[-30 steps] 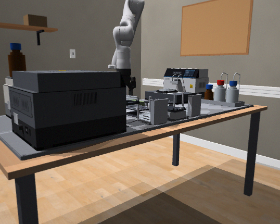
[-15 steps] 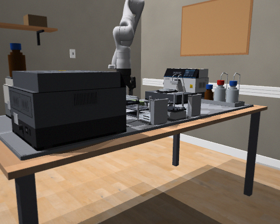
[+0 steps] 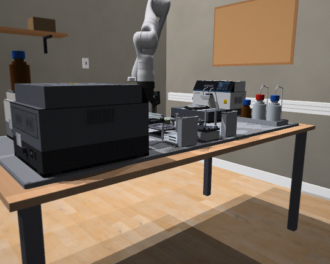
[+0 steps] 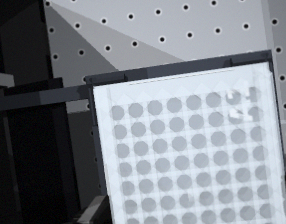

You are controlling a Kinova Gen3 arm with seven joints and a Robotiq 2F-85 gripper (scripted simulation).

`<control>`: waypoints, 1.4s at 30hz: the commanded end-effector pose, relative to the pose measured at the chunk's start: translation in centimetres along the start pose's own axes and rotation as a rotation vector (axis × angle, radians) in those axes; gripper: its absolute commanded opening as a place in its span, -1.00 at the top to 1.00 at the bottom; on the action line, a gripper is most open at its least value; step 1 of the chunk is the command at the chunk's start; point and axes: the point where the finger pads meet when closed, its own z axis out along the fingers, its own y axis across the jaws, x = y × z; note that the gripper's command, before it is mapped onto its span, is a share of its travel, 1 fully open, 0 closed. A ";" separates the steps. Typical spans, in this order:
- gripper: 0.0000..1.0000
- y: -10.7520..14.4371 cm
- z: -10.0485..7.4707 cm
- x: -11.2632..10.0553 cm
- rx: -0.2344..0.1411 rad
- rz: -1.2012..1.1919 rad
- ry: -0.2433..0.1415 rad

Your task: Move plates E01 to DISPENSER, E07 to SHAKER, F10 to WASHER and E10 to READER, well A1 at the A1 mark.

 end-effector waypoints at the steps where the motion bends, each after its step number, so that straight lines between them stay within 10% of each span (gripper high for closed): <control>1: -0.88 0.0 0.0 0.0 0.001 0.000 -0.002; 42: -1.00 0.0 0.8 0.0 0.001 0.000 -0.002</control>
